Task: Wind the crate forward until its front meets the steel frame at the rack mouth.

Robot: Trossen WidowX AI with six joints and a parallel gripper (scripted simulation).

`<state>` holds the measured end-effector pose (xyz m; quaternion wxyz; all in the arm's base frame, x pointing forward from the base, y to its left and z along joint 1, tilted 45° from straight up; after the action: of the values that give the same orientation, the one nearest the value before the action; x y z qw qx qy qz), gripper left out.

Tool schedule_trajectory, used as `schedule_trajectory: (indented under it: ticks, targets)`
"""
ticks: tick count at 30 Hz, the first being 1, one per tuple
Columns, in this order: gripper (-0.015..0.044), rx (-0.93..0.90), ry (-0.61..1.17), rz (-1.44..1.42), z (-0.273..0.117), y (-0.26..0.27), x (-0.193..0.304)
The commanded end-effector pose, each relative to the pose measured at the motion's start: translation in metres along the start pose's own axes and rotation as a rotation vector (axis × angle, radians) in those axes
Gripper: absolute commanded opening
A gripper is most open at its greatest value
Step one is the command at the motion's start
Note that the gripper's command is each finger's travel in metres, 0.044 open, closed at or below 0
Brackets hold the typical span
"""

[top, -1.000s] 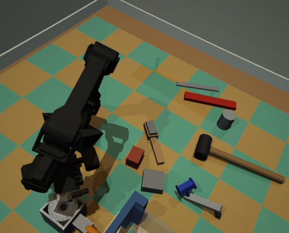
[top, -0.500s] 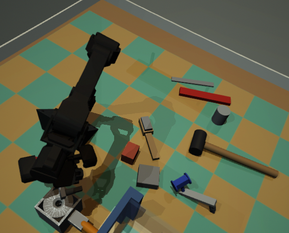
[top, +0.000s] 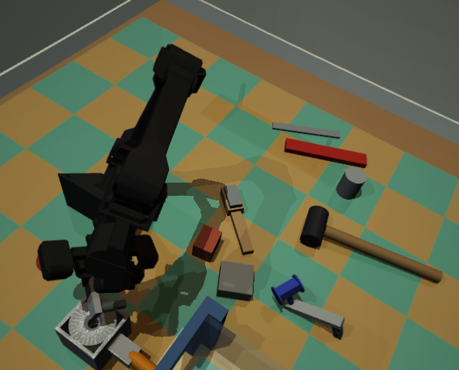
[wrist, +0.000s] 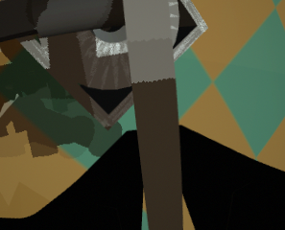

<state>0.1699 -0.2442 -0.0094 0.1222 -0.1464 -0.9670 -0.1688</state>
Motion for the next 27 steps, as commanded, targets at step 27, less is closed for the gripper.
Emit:
schedule_trajectory:
  ticks: [27]
  targets:
    - [0.0000, 0.499, 0.015, 0.000, 0.008, 0.030, -0.001]
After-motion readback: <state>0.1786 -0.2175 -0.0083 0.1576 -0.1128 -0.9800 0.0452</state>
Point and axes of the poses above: the point midway between the two fingers, 35 mm back from their tips, its own z axis out along the fingers, its own y axis across the jaws, x = y × z, the point moved 6 cm from there along -z, back along the fingers, and after that the axes turned 11 degrees about -z, right-handed, at the moved point
